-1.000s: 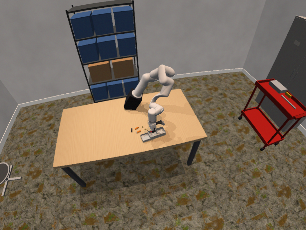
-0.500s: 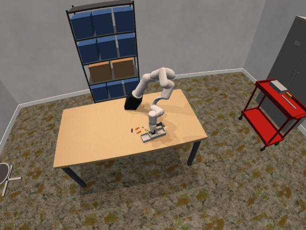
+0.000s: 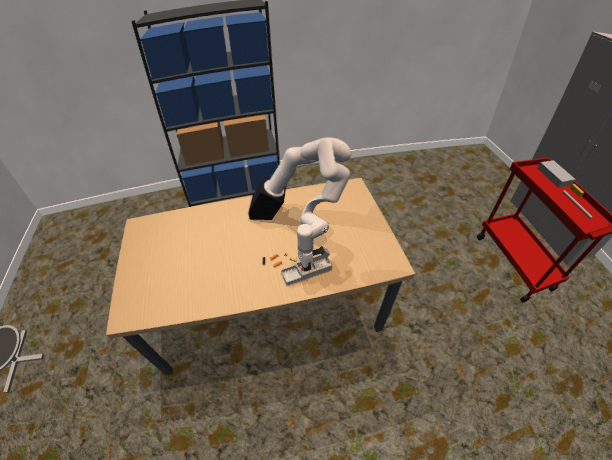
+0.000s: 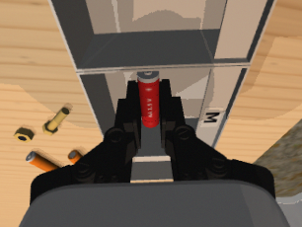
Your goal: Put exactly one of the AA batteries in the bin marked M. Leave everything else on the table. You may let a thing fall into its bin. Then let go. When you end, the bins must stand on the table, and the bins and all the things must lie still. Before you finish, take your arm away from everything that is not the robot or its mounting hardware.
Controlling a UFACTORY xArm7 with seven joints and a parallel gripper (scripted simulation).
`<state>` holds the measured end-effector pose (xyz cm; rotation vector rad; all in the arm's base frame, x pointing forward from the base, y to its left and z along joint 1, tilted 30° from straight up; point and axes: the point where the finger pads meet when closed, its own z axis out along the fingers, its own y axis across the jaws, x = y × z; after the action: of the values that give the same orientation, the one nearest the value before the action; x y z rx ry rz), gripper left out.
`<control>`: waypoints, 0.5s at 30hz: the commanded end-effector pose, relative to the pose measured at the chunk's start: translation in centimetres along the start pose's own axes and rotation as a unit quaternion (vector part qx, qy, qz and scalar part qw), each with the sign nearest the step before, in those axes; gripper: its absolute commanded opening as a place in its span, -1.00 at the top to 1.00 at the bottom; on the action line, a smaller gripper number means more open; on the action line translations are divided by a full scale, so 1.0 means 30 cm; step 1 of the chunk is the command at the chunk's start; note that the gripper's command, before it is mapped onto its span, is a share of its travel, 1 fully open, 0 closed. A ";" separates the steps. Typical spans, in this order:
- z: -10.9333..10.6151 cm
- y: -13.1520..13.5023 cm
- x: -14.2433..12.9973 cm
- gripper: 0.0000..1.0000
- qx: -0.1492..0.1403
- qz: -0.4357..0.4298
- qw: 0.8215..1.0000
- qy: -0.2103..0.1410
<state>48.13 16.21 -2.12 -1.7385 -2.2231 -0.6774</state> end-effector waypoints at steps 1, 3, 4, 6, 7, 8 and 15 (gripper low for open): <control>-0.004 0.006 -0.003 1.00 -0.002 0.000 1.000 -0.001; -0.004 0.006 -0.003 1.00 -0.002 0.000 1.000 -0.001; -0.004 0.006 -0.003 1.00 -0.002 0.000 1.000 -0.001; -0.004 0.006 -0.003 1.00 -0.002 0.000 1.000 -0.001; -0.004 0.006 -0.003 1.00 -0.002 0.000 1.000 -0.001; -0.004 0.006 -0.003 0.44 -0.002 0.000 1.000 -0.001; -0.004 0.006 -0.003 0.44 -0.002 0.000 1.000 -0.001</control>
<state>48.15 16.22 -2.15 -1.7386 -2.2232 -0.6778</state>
